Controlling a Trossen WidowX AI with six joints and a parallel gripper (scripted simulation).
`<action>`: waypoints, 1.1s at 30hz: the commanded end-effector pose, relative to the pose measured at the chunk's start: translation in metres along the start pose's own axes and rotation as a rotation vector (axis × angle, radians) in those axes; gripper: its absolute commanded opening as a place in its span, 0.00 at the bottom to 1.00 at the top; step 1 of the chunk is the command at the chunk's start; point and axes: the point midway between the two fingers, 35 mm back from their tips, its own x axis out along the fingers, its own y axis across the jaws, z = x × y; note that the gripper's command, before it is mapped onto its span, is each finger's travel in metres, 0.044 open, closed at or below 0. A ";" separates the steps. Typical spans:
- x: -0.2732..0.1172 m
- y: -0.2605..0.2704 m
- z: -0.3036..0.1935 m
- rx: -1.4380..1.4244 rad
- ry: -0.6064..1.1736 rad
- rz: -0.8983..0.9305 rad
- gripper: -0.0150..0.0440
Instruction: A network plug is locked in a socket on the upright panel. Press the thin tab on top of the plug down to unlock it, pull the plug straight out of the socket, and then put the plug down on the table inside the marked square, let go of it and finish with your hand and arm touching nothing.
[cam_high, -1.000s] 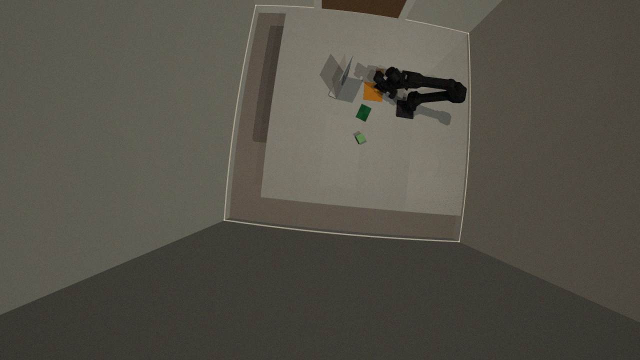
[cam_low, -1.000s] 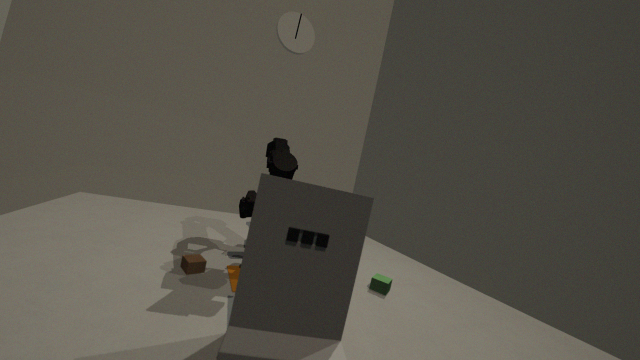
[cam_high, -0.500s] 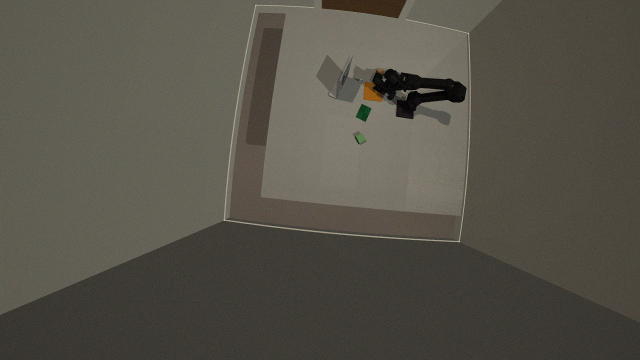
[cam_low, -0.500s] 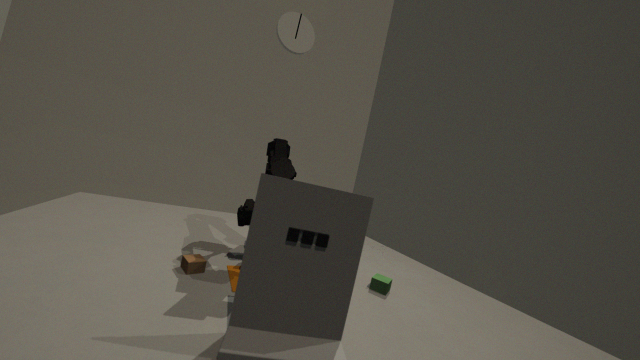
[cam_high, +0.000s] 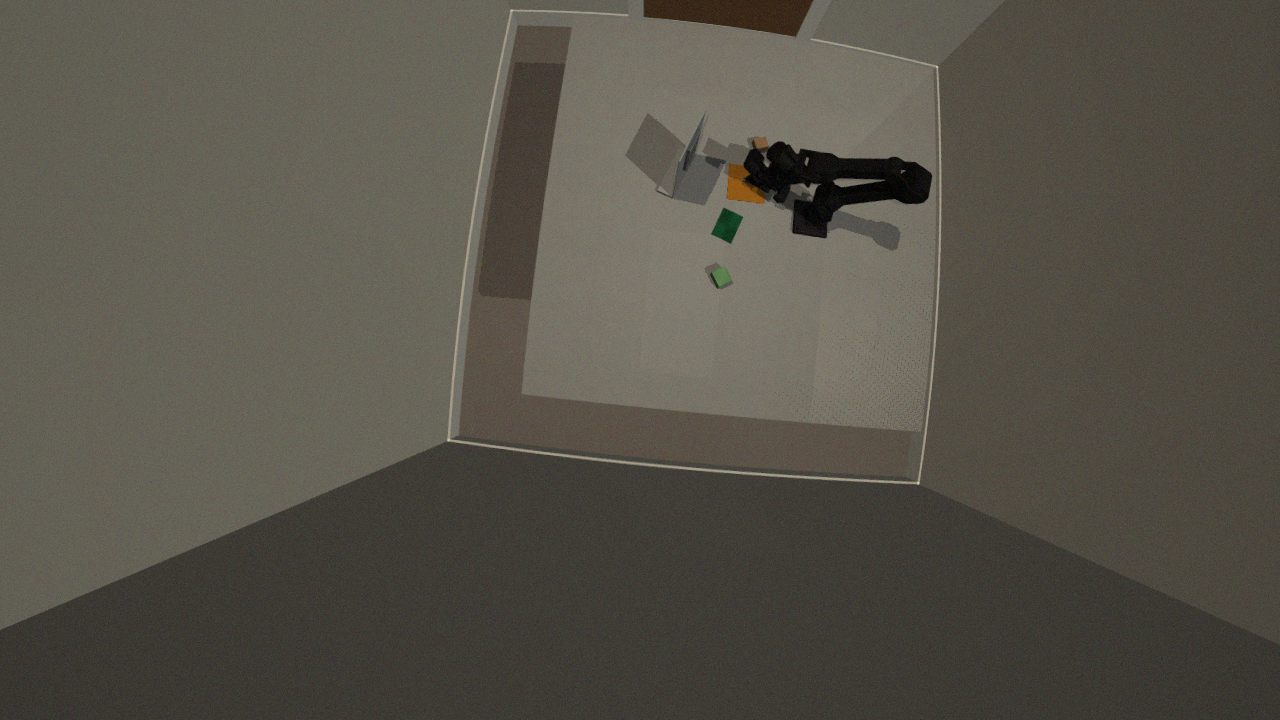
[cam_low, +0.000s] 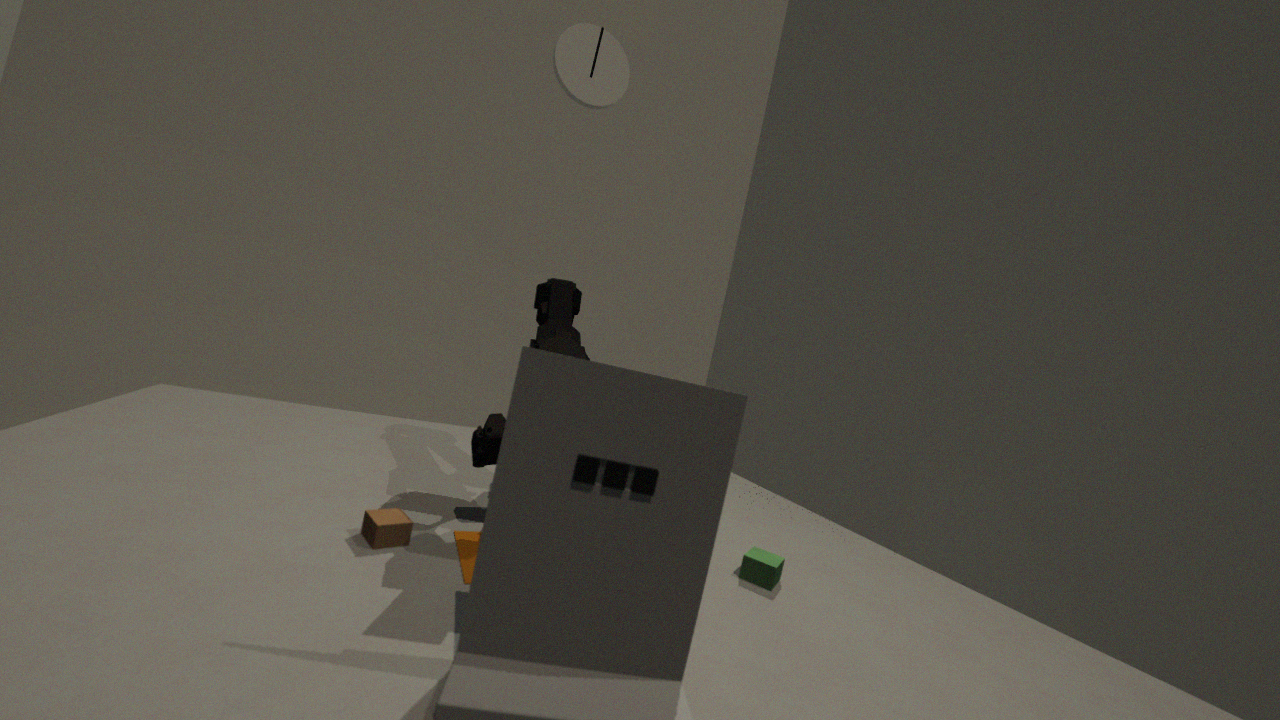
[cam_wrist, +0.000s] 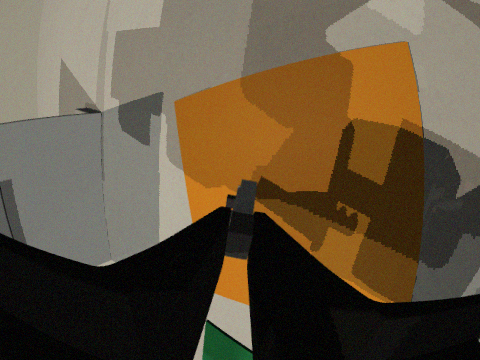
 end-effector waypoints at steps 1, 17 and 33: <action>0.002 -0.002 0.000 -0.005 0.002 -0.003 0.25; 0.004 -0.002 0.001 0.000 0.000 0.000 0.25; 0.001 -0.002 0.001 -0.001 0.000 0.000 0.52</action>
